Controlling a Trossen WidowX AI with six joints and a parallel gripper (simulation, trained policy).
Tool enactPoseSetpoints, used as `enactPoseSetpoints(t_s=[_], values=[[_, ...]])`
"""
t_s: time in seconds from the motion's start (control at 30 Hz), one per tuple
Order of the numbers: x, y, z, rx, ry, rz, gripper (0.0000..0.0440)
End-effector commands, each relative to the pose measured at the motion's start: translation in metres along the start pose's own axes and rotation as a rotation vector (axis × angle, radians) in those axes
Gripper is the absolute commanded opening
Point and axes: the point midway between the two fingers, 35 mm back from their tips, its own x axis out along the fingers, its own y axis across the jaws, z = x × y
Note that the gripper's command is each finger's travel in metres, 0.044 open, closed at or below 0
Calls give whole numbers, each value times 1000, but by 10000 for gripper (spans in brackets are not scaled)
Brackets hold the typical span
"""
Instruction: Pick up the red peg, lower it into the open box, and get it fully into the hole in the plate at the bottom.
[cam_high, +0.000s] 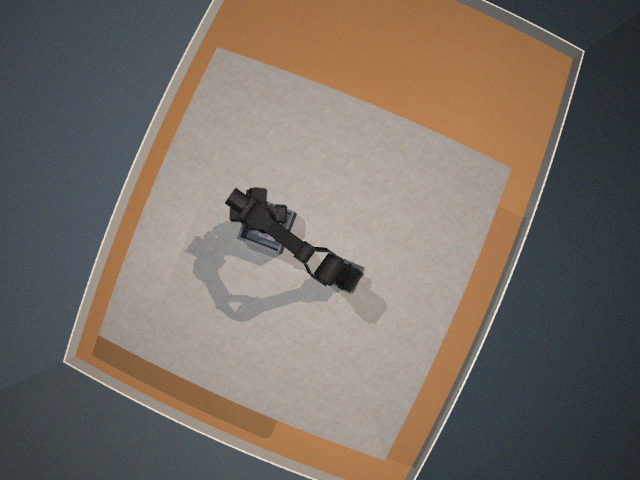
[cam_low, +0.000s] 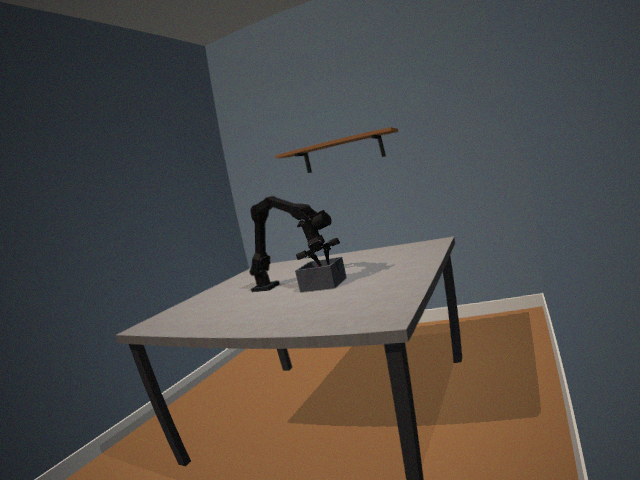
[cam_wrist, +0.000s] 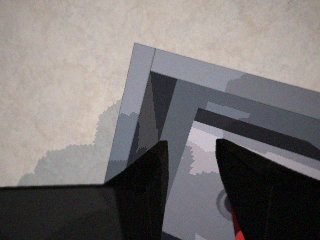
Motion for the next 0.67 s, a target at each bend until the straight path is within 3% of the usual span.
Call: enactPoseSetpoints(t_s=[0.0,0.63], values=[[0,1,10,-4,8,-6,119],[4,-18,64,12,2,-78,108]])
